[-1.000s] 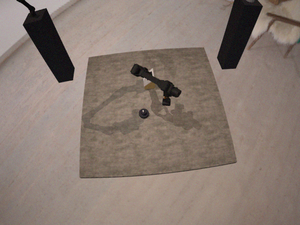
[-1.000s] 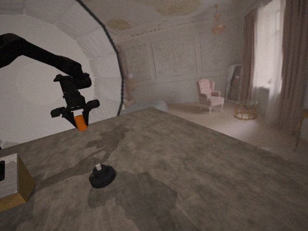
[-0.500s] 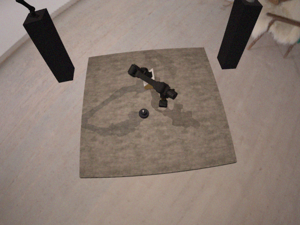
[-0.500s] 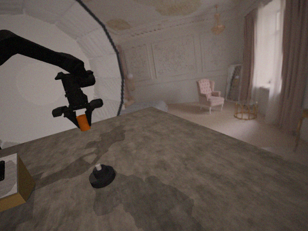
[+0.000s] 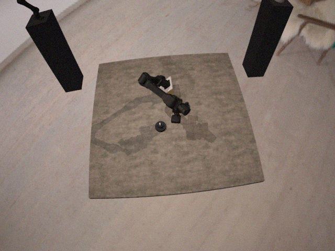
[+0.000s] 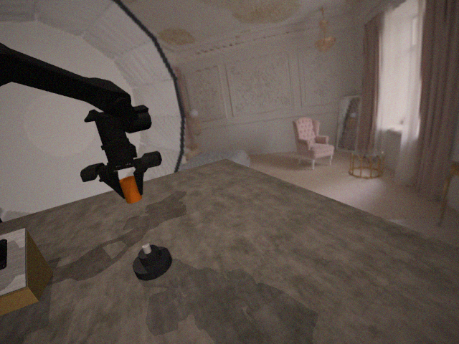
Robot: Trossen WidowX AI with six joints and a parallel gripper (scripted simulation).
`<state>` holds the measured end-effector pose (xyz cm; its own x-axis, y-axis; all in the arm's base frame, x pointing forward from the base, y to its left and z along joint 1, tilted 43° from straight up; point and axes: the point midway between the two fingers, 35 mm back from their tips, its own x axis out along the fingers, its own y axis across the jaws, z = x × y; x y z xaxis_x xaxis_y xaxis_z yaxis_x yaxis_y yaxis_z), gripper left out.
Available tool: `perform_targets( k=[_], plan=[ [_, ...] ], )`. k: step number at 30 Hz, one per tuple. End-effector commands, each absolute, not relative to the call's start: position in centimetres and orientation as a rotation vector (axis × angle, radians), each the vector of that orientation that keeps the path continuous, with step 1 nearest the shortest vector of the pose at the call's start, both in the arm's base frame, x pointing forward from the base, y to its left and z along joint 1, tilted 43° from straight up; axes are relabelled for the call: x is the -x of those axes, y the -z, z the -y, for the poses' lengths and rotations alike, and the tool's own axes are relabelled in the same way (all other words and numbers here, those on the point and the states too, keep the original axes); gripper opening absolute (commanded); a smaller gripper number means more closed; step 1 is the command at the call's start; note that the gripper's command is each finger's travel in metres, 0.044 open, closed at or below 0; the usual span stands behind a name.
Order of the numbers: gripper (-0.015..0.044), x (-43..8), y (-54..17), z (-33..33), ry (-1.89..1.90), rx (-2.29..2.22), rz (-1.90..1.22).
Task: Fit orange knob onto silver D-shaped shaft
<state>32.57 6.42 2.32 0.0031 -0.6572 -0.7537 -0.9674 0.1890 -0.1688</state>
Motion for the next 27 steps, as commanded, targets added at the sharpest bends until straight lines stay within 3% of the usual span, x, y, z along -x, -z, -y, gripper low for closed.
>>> perform_targets(
  k=[1,27],
  plan=[
    [0.0,-32.7,-3.0,-5.1,-0.533,1.549,-1.727],
    [0.0,-32.9,-6.8,2.4,-0.515,1.559,-1.736]
  ],
)
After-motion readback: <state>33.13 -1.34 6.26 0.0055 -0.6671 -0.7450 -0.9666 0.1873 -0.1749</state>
